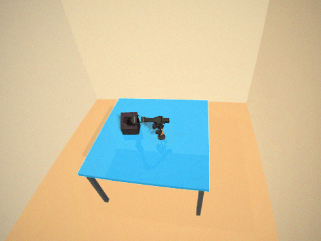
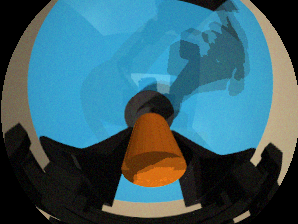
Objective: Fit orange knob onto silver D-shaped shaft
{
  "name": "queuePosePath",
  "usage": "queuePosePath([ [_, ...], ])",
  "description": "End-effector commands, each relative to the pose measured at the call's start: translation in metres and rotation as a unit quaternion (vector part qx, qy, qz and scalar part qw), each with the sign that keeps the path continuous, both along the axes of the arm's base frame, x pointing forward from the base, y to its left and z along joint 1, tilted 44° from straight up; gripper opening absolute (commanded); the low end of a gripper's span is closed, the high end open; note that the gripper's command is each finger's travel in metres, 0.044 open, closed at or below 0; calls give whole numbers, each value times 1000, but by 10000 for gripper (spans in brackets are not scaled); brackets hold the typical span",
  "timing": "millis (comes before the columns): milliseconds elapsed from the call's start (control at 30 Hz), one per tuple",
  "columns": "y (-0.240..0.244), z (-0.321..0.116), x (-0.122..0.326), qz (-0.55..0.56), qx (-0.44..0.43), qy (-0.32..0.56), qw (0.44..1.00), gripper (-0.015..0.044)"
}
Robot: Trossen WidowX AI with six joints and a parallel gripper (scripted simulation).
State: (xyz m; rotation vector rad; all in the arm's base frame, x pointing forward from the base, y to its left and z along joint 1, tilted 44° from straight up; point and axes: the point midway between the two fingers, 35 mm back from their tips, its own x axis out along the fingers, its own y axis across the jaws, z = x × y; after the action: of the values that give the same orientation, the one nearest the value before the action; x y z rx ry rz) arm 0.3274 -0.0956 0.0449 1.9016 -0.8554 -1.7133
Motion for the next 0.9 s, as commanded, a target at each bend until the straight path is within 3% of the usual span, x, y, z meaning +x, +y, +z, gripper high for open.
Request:
queuePosePath([
  [0, 0, 2, 2, 7, -1, 3, 1000, 0],
  [867, -2, -1, -1, 7, -1, 3, 1000, 0],
])
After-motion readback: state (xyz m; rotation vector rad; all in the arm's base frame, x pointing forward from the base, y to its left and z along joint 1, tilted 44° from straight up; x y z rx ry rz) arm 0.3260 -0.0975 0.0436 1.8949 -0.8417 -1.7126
